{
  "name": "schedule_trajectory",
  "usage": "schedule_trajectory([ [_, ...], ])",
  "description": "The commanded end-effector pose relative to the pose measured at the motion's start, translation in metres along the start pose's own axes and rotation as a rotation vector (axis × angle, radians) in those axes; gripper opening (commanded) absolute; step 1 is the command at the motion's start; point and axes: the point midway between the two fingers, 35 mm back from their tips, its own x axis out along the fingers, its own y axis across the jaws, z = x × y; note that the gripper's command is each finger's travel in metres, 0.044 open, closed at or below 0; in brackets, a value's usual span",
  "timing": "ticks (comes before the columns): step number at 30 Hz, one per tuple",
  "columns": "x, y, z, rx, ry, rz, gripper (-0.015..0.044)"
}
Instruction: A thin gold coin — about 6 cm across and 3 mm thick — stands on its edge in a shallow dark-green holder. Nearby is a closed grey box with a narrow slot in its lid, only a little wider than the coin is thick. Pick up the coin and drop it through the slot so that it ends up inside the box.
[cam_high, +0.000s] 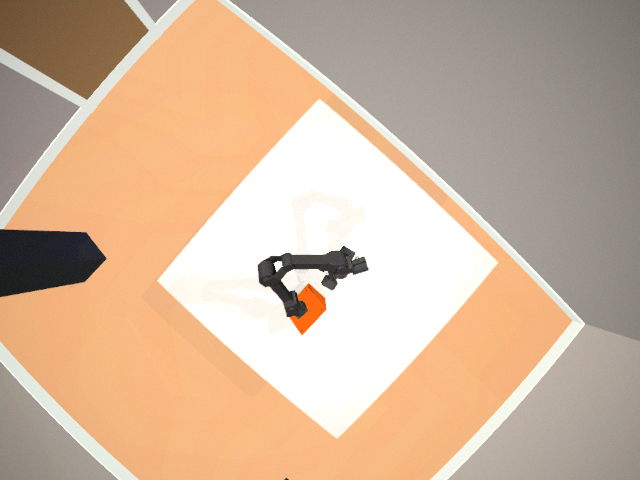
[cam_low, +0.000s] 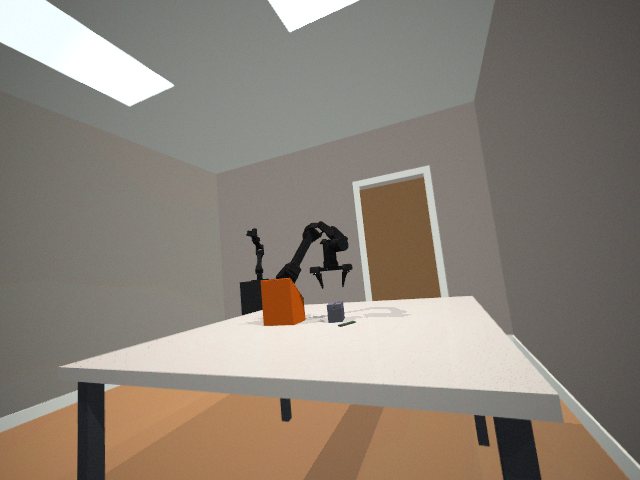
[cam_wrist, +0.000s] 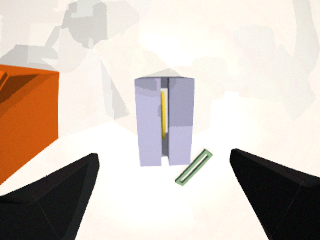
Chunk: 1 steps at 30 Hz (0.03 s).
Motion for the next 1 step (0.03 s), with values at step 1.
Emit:
schedule_trajectory([
  [1, -0.0033, -0.0003, -0.0003, -0.005, 0.005, 0.0, 0.044],
])
